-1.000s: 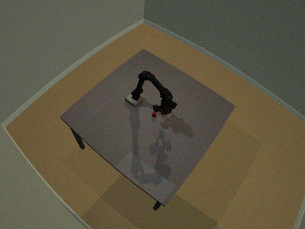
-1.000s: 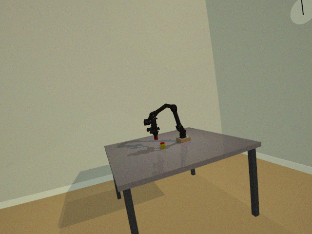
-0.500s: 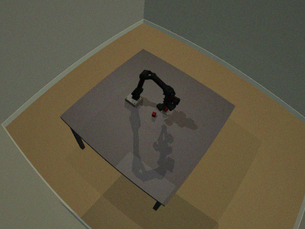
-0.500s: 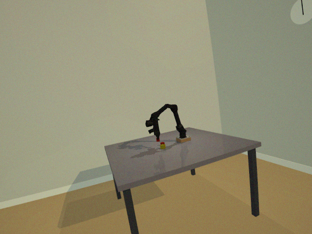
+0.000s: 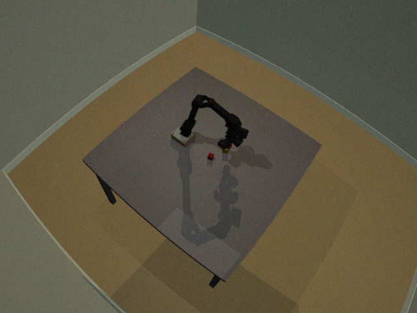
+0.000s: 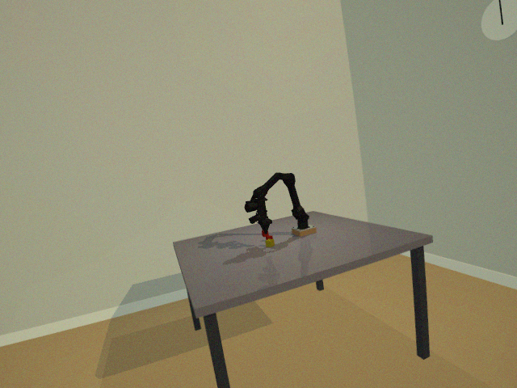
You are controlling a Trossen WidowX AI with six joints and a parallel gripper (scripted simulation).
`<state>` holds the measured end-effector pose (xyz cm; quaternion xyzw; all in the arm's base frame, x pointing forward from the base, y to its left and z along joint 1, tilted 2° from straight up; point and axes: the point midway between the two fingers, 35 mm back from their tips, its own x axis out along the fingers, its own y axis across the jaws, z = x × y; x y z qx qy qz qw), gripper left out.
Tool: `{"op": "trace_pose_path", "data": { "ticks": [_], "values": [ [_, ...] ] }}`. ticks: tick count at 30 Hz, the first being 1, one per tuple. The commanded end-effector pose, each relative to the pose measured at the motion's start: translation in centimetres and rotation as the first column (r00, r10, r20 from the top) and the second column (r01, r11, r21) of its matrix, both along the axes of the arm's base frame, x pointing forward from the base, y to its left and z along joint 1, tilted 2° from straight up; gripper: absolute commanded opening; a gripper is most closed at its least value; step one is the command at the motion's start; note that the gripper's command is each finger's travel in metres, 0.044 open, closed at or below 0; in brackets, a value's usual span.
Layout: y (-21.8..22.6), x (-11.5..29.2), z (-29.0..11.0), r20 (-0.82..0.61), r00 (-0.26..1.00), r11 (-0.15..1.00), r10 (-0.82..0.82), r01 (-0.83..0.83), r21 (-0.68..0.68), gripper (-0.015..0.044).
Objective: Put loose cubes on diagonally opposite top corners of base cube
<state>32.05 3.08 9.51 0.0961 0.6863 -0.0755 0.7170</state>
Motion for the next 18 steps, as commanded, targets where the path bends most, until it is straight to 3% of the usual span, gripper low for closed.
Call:
{"op": "trace_pose_path", "data": {
  "ticks": [1,18],
  "values": [
    [0.1,0.0,-0.1,0.001,1.000,1.000,0.012,-0.012,-0.004,0.0105],
    [0.2,0.1,-2.3,0.001,1.000,1.000,0.014,-0.014,-0.004,0.0105]
  ]
}}
